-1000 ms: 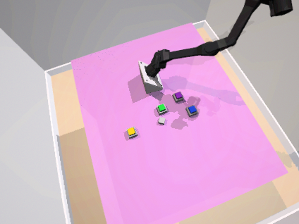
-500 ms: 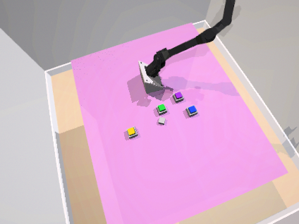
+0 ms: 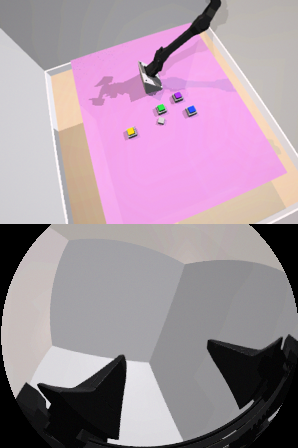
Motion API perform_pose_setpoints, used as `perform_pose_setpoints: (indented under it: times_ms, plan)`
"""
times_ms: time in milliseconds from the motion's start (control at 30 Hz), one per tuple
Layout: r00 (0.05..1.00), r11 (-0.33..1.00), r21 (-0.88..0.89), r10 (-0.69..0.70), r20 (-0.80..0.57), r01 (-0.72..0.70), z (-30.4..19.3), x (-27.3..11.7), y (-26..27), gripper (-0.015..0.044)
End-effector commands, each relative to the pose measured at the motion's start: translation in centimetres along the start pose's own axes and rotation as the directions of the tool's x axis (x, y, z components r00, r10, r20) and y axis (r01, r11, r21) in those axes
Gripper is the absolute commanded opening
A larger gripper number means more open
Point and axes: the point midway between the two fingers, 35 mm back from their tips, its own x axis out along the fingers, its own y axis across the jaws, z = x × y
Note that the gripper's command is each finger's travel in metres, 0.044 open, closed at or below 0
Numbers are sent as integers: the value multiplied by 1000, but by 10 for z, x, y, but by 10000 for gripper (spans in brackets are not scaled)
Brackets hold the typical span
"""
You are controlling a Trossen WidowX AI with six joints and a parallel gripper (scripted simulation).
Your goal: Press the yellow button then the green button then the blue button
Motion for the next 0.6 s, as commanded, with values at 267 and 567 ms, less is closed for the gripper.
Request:
perform_pose_setpoints:
  times_ms: [267, 567]
  plan:
    - [874, 954, 106, 299, -384, -280, -171, 16, 121, 400]
    - [631, 838, 225, 528, -569, -498, -268, -21, 233, 400]
